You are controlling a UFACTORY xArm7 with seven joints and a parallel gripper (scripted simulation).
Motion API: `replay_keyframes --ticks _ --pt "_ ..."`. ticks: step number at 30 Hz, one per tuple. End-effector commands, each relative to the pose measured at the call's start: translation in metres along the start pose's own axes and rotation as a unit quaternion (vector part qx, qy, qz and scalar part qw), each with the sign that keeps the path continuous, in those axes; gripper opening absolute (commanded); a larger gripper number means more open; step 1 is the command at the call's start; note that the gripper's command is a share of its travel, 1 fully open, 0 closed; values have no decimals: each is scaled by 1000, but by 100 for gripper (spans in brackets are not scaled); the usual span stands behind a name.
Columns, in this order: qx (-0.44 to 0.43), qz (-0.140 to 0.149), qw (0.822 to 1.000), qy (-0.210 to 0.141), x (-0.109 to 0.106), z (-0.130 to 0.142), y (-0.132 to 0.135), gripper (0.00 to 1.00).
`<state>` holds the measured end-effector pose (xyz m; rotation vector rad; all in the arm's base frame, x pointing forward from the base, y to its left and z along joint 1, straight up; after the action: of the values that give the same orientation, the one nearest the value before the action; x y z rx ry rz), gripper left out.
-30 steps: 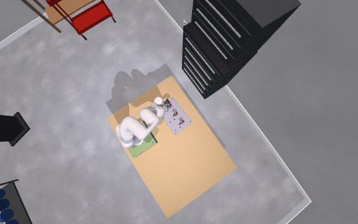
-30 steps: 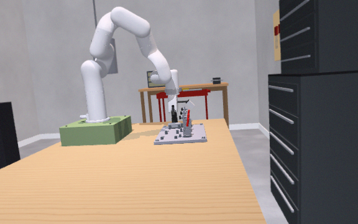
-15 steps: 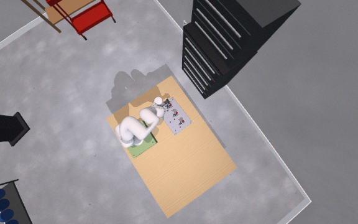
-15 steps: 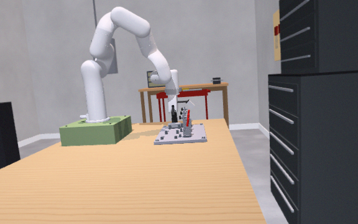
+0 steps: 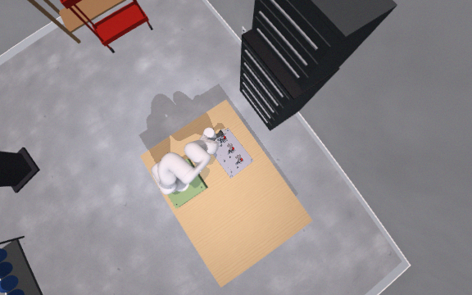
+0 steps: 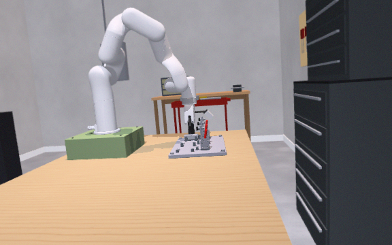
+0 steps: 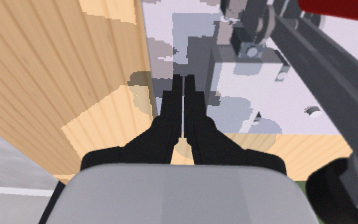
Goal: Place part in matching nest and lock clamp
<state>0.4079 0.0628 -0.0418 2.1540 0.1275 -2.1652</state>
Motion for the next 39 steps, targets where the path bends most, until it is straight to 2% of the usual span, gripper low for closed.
replay_keyframes --ticks 1,39 --pt "0 0 1000 2 0 -2 0 0" --pt "0 0 1000 2 0 0 8 0"
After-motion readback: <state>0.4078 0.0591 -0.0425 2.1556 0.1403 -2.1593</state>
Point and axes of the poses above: the point where the finger pads meet when closed, its own x axis out along the fingers, its own y axis across the jaws, z = x × y, the point moved 1 cm from there along -x, back along the fingers, and after that the axes turned 15 degrees about -x, right-handed, at the moved point
